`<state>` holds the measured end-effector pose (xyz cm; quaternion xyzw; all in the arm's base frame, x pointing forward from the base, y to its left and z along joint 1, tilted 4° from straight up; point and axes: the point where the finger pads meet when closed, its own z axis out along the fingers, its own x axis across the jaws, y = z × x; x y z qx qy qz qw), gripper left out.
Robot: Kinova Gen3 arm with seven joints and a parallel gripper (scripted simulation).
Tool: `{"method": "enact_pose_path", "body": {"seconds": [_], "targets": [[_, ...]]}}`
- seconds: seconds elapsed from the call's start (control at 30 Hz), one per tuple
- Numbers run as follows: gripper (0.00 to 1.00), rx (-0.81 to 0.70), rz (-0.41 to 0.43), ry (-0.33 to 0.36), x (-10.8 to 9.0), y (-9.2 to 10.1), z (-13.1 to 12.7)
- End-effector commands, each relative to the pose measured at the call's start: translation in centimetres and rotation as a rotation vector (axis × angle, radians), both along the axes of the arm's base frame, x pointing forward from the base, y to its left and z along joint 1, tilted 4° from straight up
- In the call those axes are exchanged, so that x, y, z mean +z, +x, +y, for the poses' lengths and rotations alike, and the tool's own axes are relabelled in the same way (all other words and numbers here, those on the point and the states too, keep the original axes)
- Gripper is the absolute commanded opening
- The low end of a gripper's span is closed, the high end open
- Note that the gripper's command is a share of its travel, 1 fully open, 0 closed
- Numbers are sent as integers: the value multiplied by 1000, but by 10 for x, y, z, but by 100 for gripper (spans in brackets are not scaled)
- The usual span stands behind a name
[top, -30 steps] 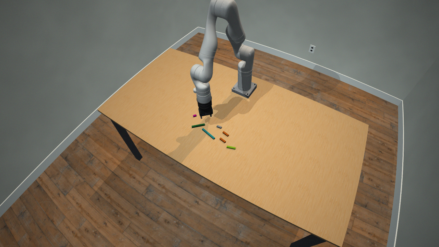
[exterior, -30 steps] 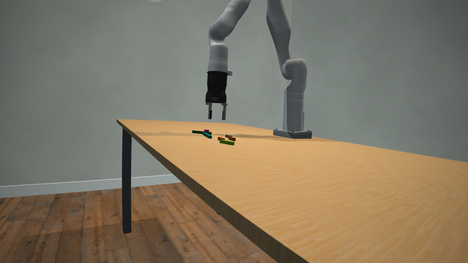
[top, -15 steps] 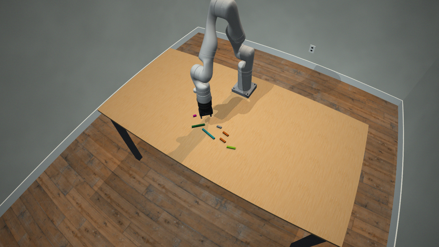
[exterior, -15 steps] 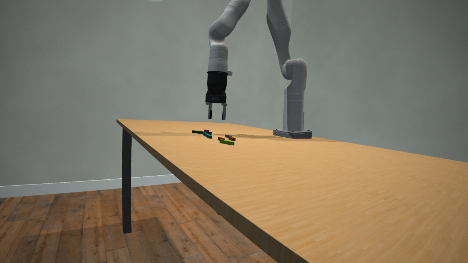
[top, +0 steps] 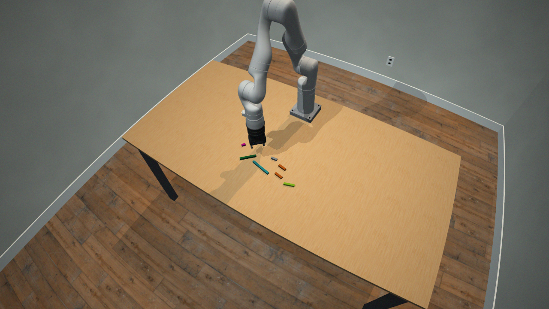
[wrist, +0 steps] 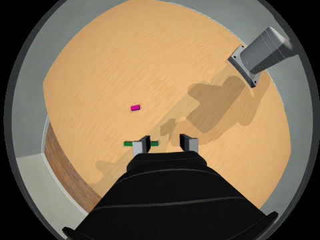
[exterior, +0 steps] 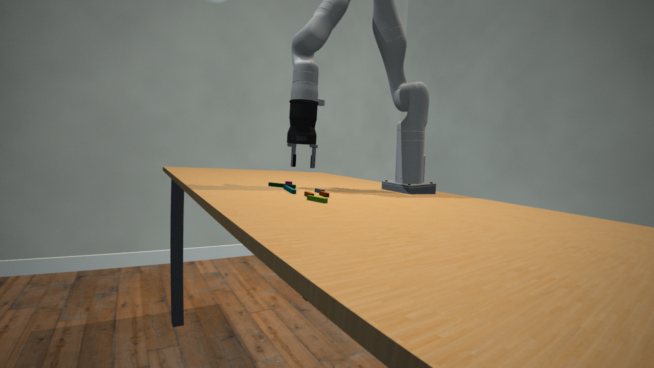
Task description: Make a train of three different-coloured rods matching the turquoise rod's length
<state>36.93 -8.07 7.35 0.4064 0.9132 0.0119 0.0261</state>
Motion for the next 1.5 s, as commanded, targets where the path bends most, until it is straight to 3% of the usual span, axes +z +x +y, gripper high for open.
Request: {"method": "enact_pose_path", "body": {"seconds": [0.0,1.03,1.47], "targets": [[100,6,-6,1,1,1,0],[100,-76,-26,84,-1,7,25],[100,-171,-53,180,0,17,52]]}}
